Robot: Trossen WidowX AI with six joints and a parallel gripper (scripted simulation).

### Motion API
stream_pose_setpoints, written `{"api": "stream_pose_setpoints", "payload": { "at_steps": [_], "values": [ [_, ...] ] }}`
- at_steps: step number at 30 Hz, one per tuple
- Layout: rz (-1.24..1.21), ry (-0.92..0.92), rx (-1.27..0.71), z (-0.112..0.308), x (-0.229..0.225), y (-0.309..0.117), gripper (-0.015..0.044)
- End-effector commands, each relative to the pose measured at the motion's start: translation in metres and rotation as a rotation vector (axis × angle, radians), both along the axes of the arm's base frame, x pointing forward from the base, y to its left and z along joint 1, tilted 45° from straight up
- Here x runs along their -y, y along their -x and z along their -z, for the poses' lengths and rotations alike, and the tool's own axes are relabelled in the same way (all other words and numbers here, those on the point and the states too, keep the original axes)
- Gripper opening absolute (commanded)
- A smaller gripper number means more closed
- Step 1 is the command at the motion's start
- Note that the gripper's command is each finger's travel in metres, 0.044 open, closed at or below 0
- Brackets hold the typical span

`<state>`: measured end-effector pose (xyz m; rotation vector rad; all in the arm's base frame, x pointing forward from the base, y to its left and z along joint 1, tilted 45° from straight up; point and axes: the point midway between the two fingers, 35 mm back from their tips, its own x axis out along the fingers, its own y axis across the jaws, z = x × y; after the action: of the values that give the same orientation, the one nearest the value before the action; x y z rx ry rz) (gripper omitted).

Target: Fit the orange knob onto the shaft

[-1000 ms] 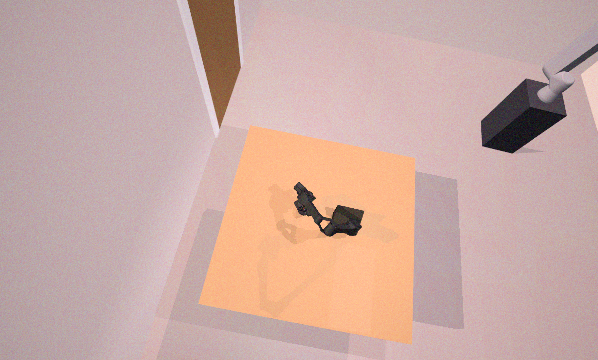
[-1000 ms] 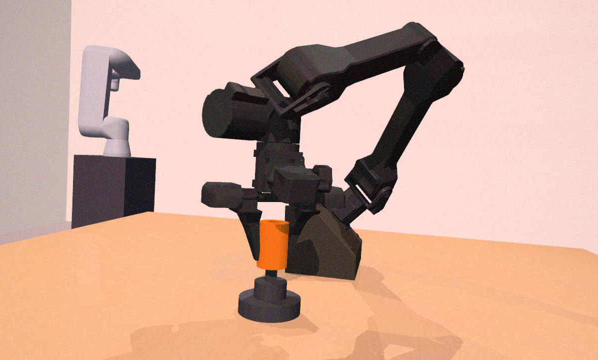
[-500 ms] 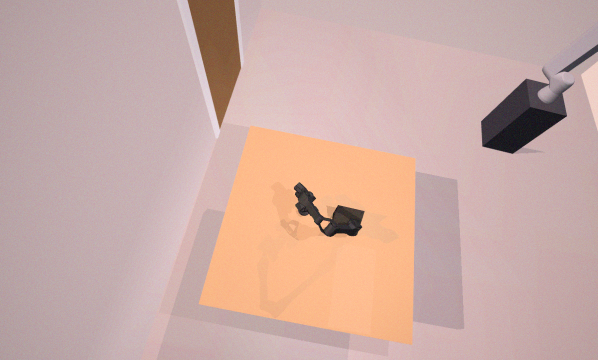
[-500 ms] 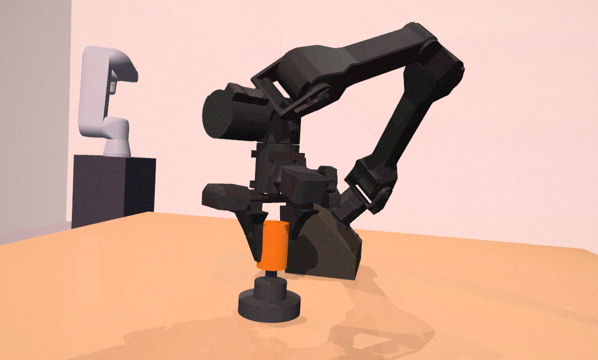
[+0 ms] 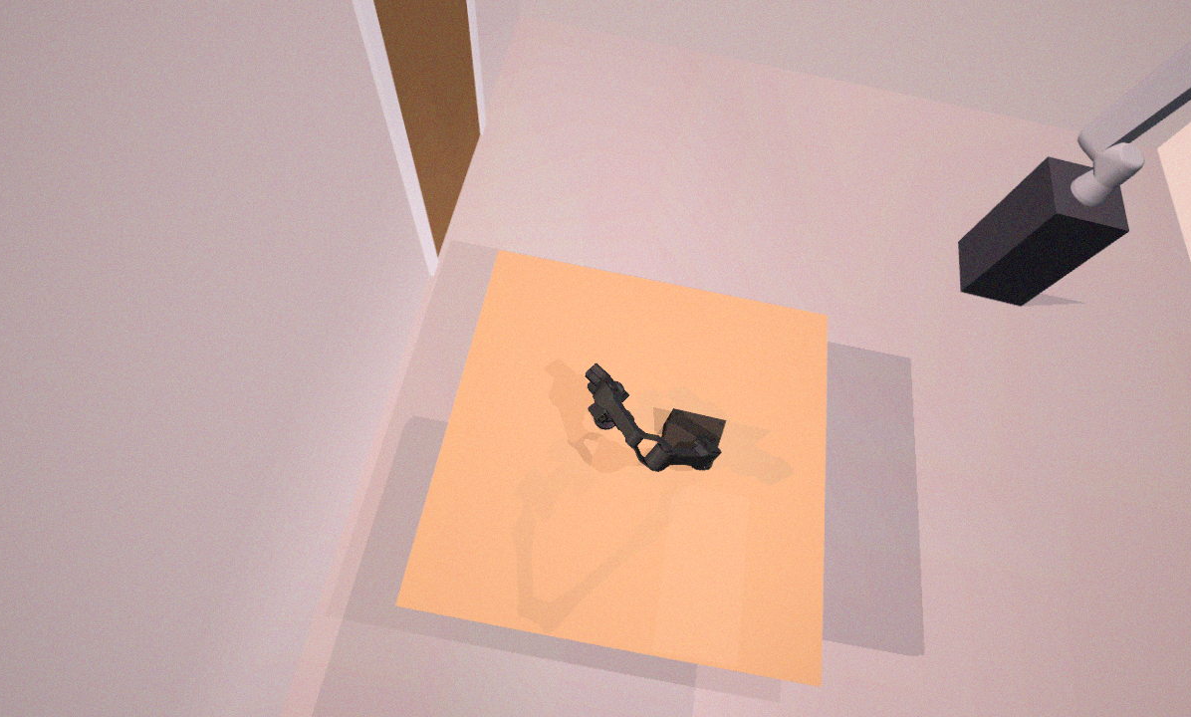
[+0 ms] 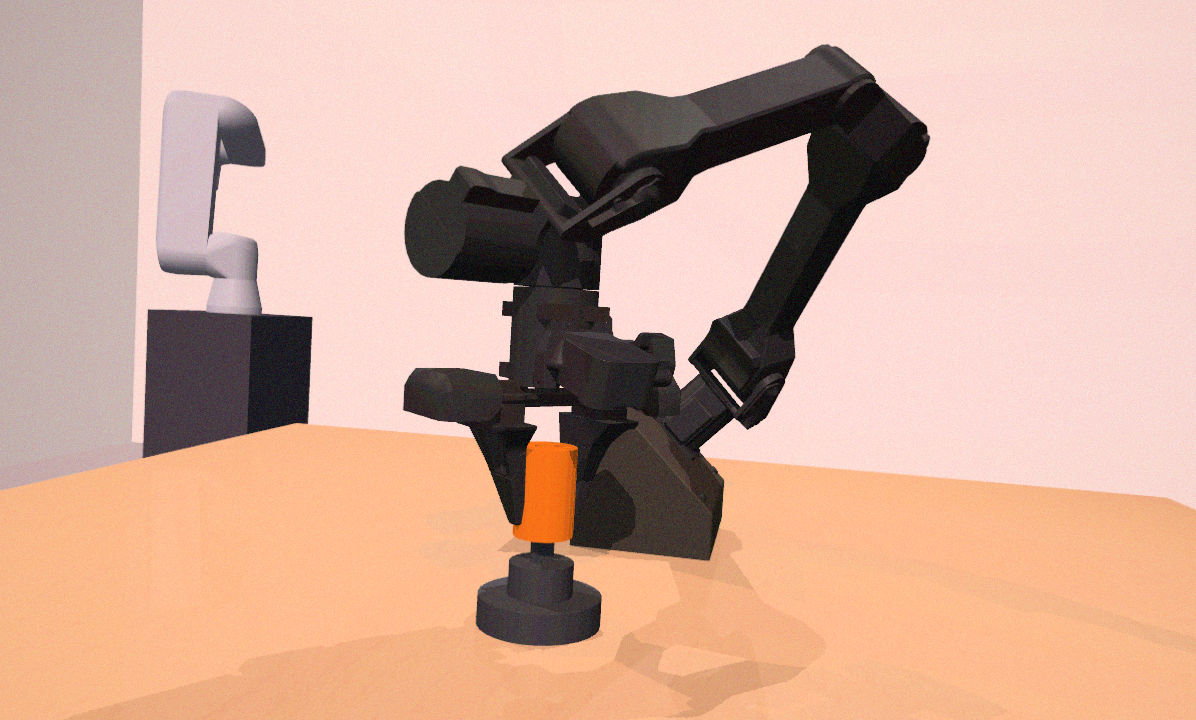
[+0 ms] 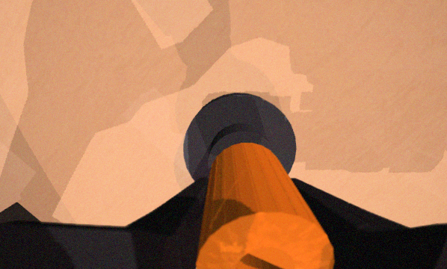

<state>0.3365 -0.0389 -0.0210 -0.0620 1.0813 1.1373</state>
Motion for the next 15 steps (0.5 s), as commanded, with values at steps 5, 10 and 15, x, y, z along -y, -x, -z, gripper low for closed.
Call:
{"api": "stream_pose_setpoints", "payload": {
  "at_steps": [5, 10, 15],
  "values": [
    [-0.003, -0.001, 0.005, -0.0034, 0.0017, 0.0003, 0.0],
    [-0.065, -0.001, 0.066, -0.0037, 0.002, 0.0001, 0.0],
    [-0.153, -0.001, 0.151, -0.0013, 0.0008, 0.0003, 0.0]
  ]
}}
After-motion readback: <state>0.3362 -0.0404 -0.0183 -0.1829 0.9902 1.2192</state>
